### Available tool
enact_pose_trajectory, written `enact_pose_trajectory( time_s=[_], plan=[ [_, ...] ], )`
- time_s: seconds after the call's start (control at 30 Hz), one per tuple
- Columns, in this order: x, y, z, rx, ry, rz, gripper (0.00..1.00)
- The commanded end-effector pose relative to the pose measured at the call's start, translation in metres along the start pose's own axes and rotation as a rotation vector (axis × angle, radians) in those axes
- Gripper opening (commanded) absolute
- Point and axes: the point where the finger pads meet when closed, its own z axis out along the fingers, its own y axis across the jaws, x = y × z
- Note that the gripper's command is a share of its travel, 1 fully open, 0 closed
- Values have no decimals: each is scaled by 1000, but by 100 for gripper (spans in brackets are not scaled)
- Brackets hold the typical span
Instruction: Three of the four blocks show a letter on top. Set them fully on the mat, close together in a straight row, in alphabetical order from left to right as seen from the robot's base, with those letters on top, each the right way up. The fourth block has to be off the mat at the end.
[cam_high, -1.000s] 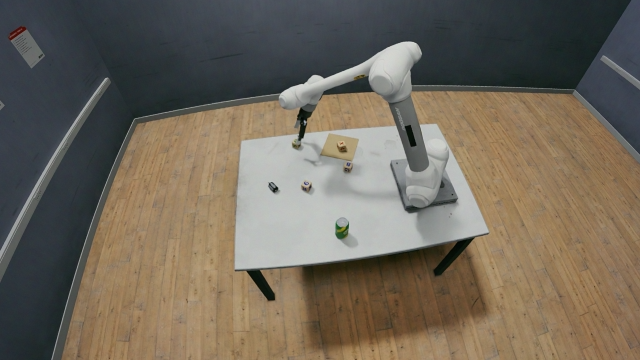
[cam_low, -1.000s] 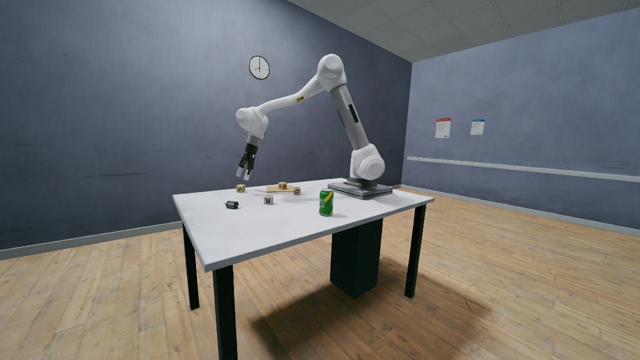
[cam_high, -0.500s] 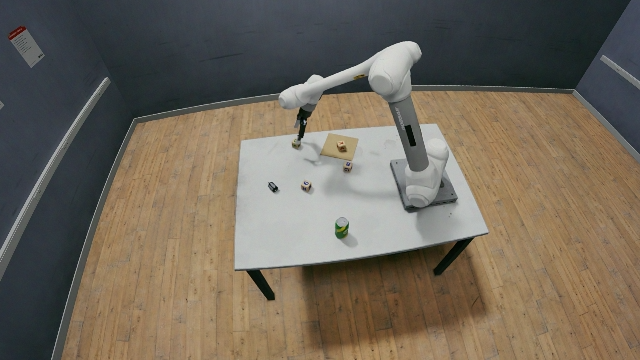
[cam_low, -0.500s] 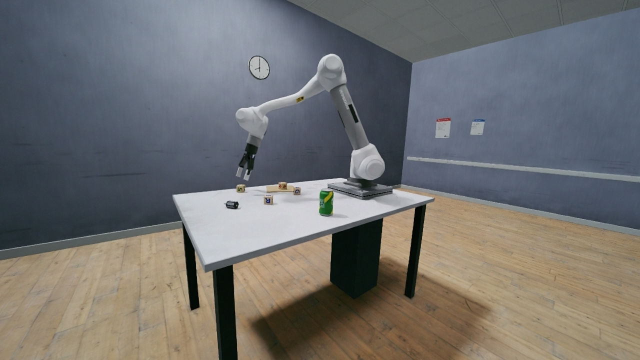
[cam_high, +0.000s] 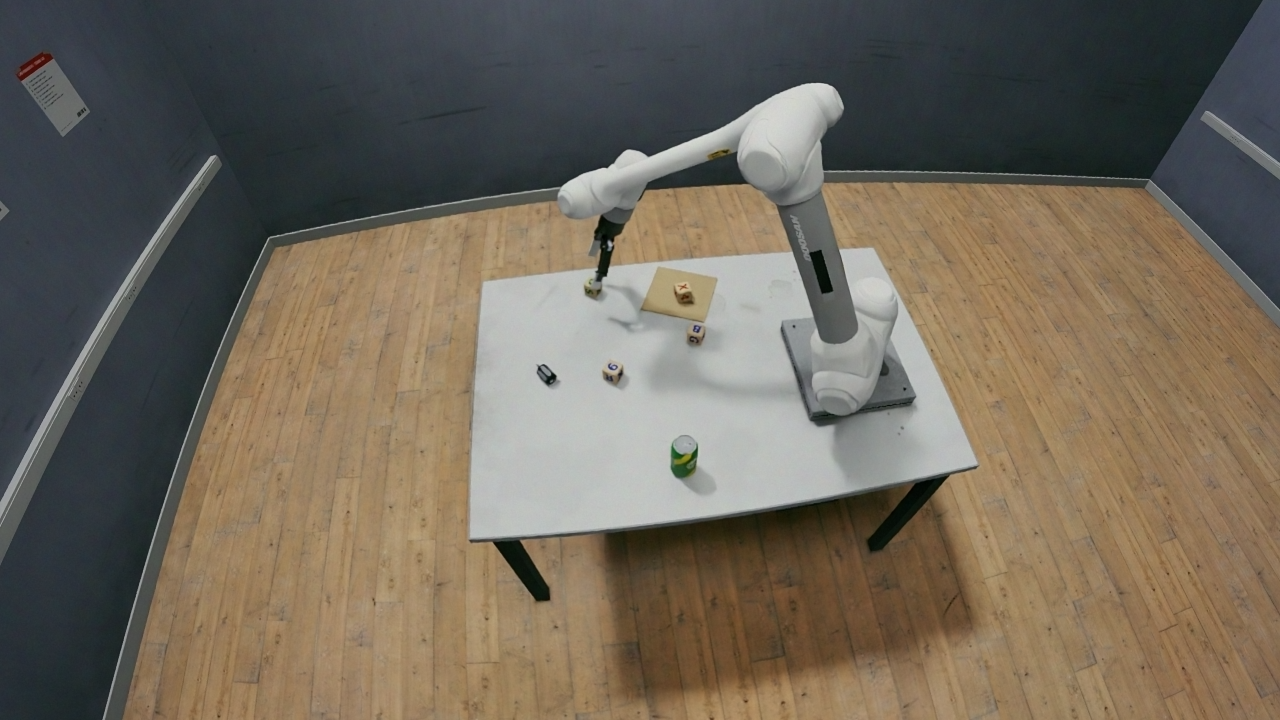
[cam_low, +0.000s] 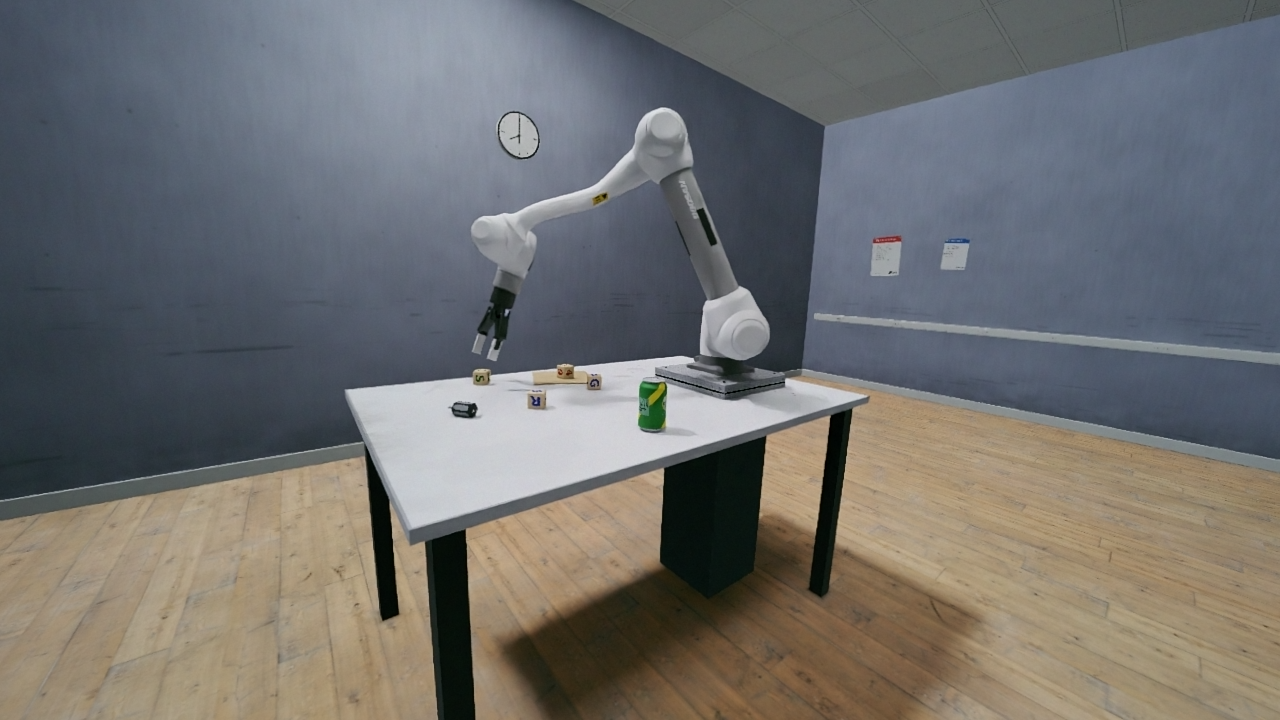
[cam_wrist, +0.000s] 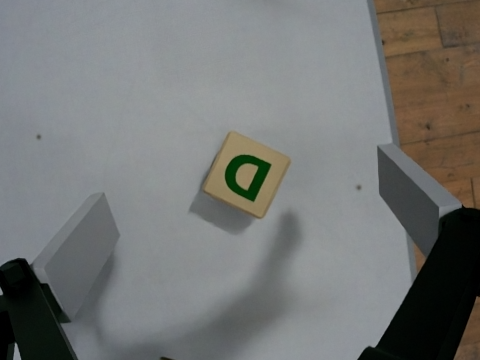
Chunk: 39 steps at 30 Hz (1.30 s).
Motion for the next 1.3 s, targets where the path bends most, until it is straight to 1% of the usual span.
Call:
enact_pose_trajectory(
  time_s=[0.0, 0.2, 0.23, 0.27, 0.33, 0.37, 0.4, 0.73, 0.83, 0.9, 0.93, 1.27],
  plan=[
    [3, 0, 0, 2, -1, -1, 100],
    [3, 0, 0, 2, -1, -1, 100],
    [0, -2, -2, 1, -1, -7, 100],
    [-5, -10, -4, 6, -11, -32, 100],
    [-5, -10, -4, 6, -11, -32, 100],
    [-11, -21, -11, 11, -23, -74, 100],
    [-23, -40, -21, 21, -43, -145, 100],
    [-80, -114, -66, 67, -128, -442, 100],
    [-99, -134, -79, 82, -154, -532, 100],
    [-99, -134, -79, 82, -154, -532, 100],
    [-117, -151, -90, 96, -176, -608, 100],
    [-190, -205, -130, 152, -262, -897, 100]
  ],
)
